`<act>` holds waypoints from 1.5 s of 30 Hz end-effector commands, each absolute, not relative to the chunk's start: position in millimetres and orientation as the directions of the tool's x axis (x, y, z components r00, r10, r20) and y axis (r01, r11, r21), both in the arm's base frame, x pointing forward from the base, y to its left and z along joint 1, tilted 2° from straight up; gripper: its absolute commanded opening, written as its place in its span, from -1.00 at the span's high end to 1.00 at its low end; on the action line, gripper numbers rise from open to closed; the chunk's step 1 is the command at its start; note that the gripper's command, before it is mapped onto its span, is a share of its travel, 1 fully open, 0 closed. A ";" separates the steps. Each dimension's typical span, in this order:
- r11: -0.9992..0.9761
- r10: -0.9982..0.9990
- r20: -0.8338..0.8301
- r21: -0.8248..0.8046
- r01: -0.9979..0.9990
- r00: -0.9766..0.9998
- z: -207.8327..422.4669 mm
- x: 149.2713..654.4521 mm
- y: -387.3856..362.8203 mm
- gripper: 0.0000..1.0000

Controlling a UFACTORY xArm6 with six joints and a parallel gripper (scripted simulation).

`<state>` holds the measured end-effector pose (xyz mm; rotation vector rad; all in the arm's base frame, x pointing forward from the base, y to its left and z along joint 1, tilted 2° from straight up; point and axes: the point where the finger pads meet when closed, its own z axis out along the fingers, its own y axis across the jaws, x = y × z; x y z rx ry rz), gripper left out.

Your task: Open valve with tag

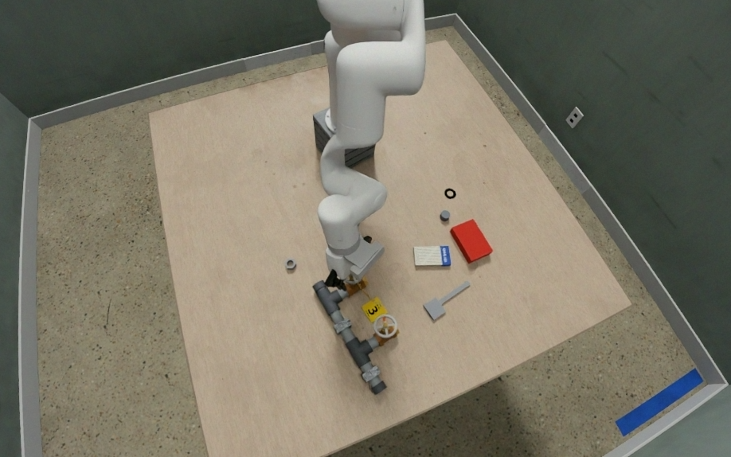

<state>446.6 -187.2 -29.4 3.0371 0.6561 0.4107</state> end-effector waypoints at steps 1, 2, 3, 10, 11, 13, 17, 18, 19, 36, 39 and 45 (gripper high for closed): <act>-0.989 0.141 0.246 0.004 0.145 0.959 -28.0 448.1 -187.8 -1.00; -0.994 0.103 0.248 -0.005 0.108 0.963 -28.0 448.1 -187.8 -1.00; -0.997 0.065 0.251 -0.015 0.071 0.966 -28.0 448.1 -187.8 -1.00; -0.979 -0.202 0.256 -0.082 -0.187 0.945 -28.0 448.1 -187.8 -1.00; -0.971 -0.239 0.255 -0.092 -0.222 0.937 -28.0 448.1 -187.8 -1.00; -0.971 -0.239 0.255 -0.092 -0.222 0.937 -28.0 448.1 -187.8 -1.00; -0.898 -0.440 0.241 -0.145 -0.416 0.865 -28.0 448.1 -187.8 -1.00; -0.881 -0.473 0.238 -0.154 -0.448 0.849 -28.0 448.1 -187.8 -1.00; -0.862 -0.506 0.234 -0.163 -0.479 0.830 -28.0 448.1 -187.8 -1.00; -0.406 -0.914 0.112 -0.262 -0.875 0.391 -28.0 448.1 -187.8 -1.00; -0.306 -0.952 0.082 -0.264 -0.915 0.294 -28.0 448.1 -187.8 -1.00; -0.109 -0.994 0.020 -0.242 -0.964 0.108 -28.0 448.1 -187.8 -1.00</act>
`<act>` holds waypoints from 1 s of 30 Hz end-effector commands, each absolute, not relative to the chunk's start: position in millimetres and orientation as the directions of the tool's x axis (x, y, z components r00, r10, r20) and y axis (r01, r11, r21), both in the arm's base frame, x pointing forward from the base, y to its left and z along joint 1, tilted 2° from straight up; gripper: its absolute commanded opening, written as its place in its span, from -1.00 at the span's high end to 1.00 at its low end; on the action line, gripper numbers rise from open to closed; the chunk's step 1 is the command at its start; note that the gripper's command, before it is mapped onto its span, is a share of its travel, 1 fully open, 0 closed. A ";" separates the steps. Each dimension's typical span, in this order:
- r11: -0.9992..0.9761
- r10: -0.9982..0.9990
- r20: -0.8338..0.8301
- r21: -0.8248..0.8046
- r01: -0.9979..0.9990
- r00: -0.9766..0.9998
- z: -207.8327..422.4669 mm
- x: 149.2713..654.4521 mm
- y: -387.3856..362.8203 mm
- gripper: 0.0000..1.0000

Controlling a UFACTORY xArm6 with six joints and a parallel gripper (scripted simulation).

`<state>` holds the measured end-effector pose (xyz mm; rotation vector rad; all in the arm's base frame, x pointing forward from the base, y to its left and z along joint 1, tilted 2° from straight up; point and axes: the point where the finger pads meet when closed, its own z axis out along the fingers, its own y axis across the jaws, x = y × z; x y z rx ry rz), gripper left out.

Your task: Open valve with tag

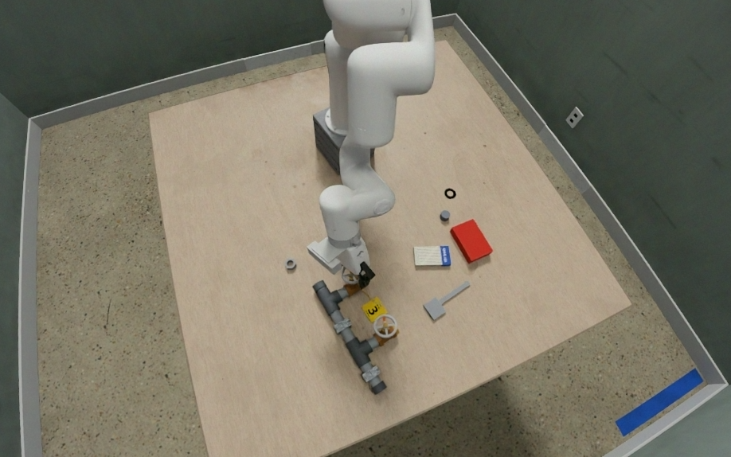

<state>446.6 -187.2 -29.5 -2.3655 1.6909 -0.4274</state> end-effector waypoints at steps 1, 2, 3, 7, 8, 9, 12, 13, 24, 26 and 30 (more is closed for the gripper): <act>-0.109 -0.994 0.020 -0.242 -0.964 0.108 -28.0 448.1 -187.8 -1.00; -0.109 -0.994 0.020 -0.242 -0.964 0.108 -28.0 448.1 -187.8 -1.00; -0.026 -1.000 -0.009 -0.213 -0.977 0.029 -28.0 448.1 -187.8 -1.00; -0.002 -1.000 -0.018 -0.198 -0.980 0.006 -28.0 448.1 -187.8 -1.00; -0.002 -1.000 -0.018 -0.198 -0.980 0.006 -28.0 448.1 -187.8 -1.00; -0.002 -1.000 -0.018 -0.198 -0.980 0.006 -28.0 448.1 -187.8 -1.00; -0.002 -1.000 -0.018 -0.198 -0.980 0.006 -28.0 448.1 -187.8 -1.00; -0.002 -1.000 -0.018 -0.198 -0.980 0.006 -28.0 448.1 -187.8 -1.00; -0.002 -1.000 -0.018 -0.198 -0.980 0.006 -28.0 448.1 -187.8 -1.00; -0.002 -1.000 -0.018 -0.198 -0.980 0.006 -28.0 448.1 -187.8 -1.00; -0.002 -1.000 -0.018 -0.198 -0.980 0.006 -28.0 448.1 -187.8 -1.00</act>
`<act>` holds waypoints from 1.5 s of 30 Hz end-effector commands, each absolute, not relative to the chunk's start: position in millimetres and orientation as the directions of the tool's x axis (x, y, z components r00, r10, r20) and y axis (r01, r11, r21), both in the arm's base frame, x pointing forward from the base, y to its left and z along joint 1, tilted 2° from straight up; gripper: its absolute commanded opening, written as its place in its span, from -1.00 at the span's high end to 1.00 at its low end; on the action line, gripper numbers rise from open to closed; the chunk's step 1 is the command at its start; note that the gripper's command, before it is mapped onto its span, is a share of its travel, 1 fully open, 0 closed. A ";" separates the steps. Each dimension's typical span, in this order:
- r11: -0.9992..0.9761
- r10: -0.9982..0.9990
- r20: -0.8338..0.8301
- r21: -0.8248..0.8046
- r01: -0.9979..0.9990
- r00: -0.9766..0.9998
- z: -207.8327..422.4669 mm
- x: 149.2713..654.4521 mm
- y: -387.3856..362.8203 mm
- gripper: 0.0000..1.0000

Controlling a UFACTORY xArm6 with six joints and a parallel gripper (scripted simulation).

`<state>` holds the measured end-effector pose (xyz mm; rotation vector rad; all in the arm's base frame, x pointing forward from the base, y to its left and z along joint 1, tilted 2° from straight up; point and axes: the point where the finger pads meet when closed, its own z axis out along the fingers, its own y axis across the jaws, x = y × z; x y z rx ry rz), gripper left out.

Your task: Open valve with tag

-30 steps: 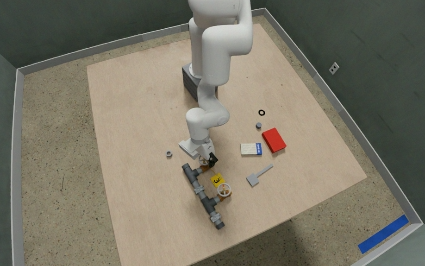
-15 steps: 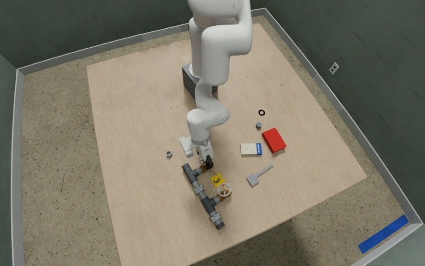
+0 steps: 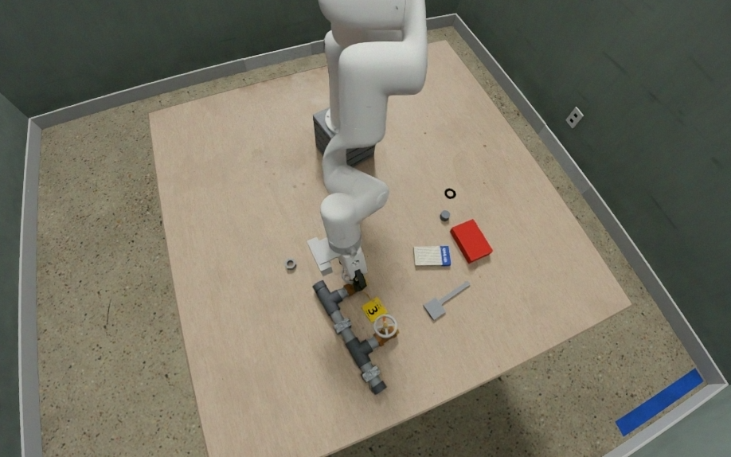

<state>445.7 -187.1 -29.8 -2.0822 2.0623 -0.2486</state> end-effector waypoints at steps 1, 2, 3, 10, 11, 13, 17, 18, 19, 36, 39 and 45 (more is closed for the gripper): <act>-0.002 -1.000 -0.018 -0.198 -0.980 0.006 -28.0 448.1 -187.8 -1.00; -0.002 -1.000 -0.018 -0.198 -0.980 0.006 -28.0 448.1 -187.8 -1.00; -0.002 -1.000 -0.018 -0.198 -0.980 0.006 -28.0 448.1 -187.8 -1.00; -0.002 -1.000 -0.018 -0.198 -0.980 0.006 -28.0 448.1 -187.8 -1.00; -0.002 -1.000 -0.018 -0.198 -0.980 0.006 -28.0 448.1 -187.8 -1.00; -0.002 -1.000 -0.018 -0.198 -0.980 0.006 -28.0 448.1 -187.8 -1.00; -0.002 -1.000 -0.018 -0.198 -0.980 0.006 -28.0 448.1 -187.8 -1.00; -0.002 -1.000 -0.018 -0.198 -0.980 0.006 -28.0 448.1 -187.8 -1.00; -0.002 -1.000 -0.018 -0.198 -0.980 0.006 -28.0 448.1 -187.8 1.00; -0.002 -1.000 -0.018 -0.198 -0.980 0.006 -28.0 448.1 -187.8 1.00; -0.002 -1.000 -0.018 -0.198 -0.980 0.006 -28.0 448.1 -187.8 1.00; -0.003 -1.000 -0.018 -0.198 -0.980 0.006 -28.0 448.1 -187.8 1.00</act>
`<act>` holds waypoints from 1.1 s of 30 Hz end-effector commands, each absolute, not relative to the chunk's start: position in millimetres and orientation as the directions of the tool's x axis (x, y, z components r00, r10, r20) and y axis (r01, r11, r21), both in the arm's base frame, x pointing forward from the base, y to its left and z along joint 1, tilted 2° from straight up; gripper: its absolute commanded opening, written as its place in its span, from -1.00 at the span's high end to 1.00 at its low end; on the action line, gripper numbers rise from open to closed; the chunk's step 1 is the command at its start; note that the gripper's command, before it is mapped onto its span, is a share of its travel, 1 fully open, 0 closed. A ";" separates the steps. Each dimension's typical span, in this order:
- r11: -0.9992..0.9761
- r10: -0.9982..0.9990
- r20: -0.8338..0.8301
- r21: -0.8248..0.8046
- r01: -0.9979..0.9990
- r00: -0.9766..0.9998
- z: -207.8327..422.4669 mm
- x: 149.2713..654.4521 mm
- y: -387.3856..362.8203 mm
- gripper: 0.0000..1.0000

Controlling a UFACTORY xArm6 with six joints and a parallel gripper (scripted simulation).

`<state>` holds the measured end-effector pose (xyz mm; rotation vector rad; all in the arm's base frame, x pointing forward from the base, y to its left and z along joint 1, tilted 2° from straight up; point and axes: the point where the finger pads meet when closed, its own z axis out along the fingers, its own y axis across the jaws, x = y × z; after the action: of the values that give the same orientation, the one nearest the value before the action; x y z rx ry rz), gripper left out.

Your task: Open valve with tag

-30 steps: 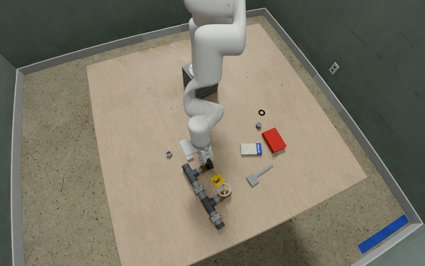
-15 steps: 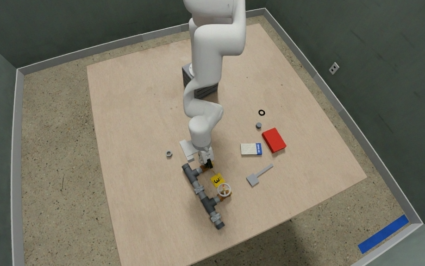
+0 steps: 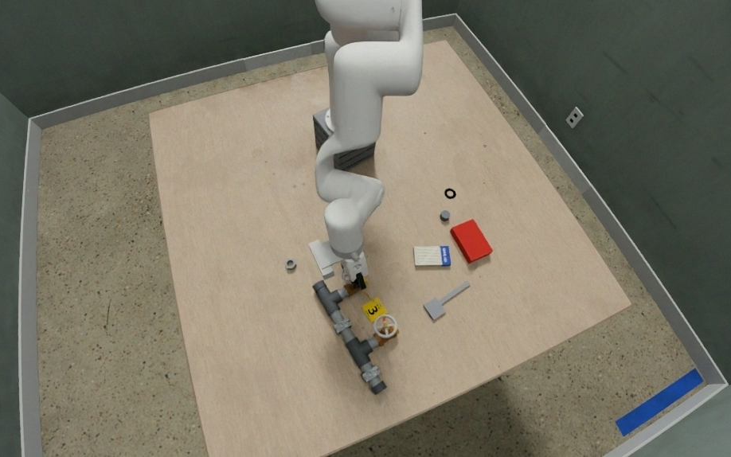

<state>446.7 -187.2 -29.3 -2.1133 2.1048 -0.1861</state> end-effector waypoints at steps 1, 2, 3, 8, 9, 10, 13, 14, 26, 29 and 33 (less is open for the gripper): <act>-0.004 -1.000 -0.018 -0.198 -0.980 0.007 -28.0 448.1 -187.8 1.00; -0.006 -1.000 -0.018 -0.198 -0.980 0.009 -28.0 448.1 -187.8 1.00; -0.009 -1.000 -0.017 -0.198 -0.980 0.012 -28.0 448.1 -187.8 1.00; -0.048 -0.999 -0.009 -0.199 -0.979 0.051 -28.0 448.1 -187.8 1.00; -0.062 -0.998 -0.006 -0.199 -0.978 0.065 -28.0 448.1 -187.8 1.00; -0.078 -0.997 -0.003 -0.199 -0.977 0.081 -28.0 448.1 -187.8 1.00; -0.097 -0.995 0.001 -0.199 -0.975 0.099 -28.0 448.1 -187.8 1.00; -0.118 -0.993 0.005 -0.199 -0.973 0.120 -28.0 448.1 -187.8 1.00; -0.531 -0.847 0.090 -0.177 -0.828 0.524 -28.0 448.1 -187.8 1.00; -0.560 -0.828 0.096 -0.173 -0.810 0.552 -28.0 448.1 -187.8 1.00; -0.720 -0.694 0.131 -0.146 -0.679 0.708 -28.0 448.1 -187.8 1.00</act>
<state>446.7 -187.1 -29.5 -2.6742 1.4787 -0.2370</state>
